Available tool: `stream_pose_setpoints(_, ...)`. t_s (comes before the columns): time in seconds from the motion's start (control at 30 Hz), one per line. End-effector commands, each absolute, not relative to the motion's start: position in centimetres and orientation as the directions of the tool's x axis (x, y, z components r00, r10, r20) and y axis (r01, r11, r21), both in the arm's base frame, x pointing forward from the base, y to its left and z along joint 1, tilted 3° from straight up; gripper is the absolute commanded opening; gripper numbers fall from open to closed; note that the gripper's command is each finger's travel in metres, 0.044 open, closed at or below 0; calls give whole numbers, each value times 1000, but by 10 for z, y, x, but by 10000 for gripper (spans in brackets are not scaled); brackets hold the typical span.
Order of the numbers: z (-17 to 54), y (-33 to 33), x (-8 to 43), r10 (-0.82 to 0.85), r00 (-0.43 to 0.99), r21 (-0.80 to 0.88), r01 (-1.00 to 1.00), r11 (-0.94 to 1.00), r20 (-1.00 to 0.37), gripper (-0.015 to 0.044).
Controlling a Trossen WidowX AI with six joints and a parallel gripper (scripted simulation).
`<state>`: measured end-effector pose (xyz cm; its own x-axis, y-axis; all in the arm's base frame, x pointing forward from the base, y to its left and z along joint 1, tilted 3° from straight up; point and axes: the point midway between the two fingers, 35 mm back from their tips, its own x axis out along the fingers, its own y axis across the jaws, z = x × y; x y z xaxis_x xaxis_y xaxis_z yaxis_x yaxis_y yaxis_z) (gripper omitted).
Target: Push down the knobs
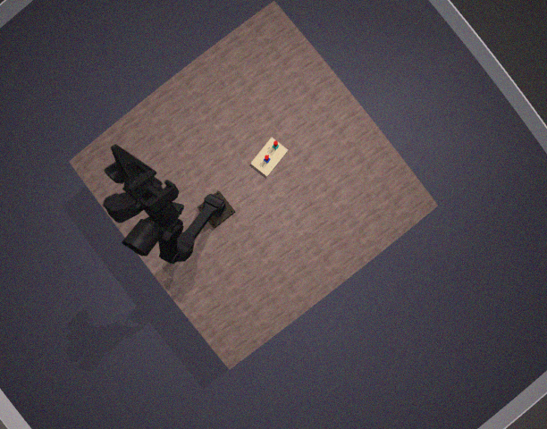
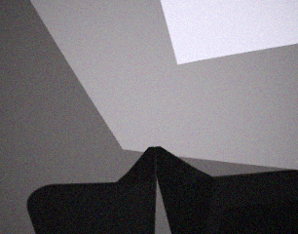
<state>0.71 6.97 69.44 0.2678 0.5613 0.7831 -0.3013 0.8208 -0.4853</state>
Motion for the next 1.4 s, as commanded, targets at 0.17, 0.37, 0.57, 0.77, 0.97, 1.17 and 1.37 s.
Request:
stream_pose_setpoints(0.17, 687, 80, 53, 540, 371, -410, -375, 832, 756, 0)
stream_pose_setpoints(0.37, 665, 100, 110, 568, 485, -410, -398, 820, 665, 0)
stream_pose_setpoints(0.57, 639, 115, 160, 588, 580, -410, -421, 809, 564, 0)
stream_pose_setpoints(0.77, 602, 123, 213, 579, 701, -358, -459, 813, 416, 0)
stream_pose_setpoints(0.97, 559, 127, 260, 553, 796, -306, -478, 824, 246, 0)
stream_pose_setpoints(1.17, 512, 126, 298, 514, 855, -277, -477, 834, 75, 0)
stream_pose_setpoints(1.37, 464, 121, 327, 464, 880, -251, -474, 844, -101, 0)
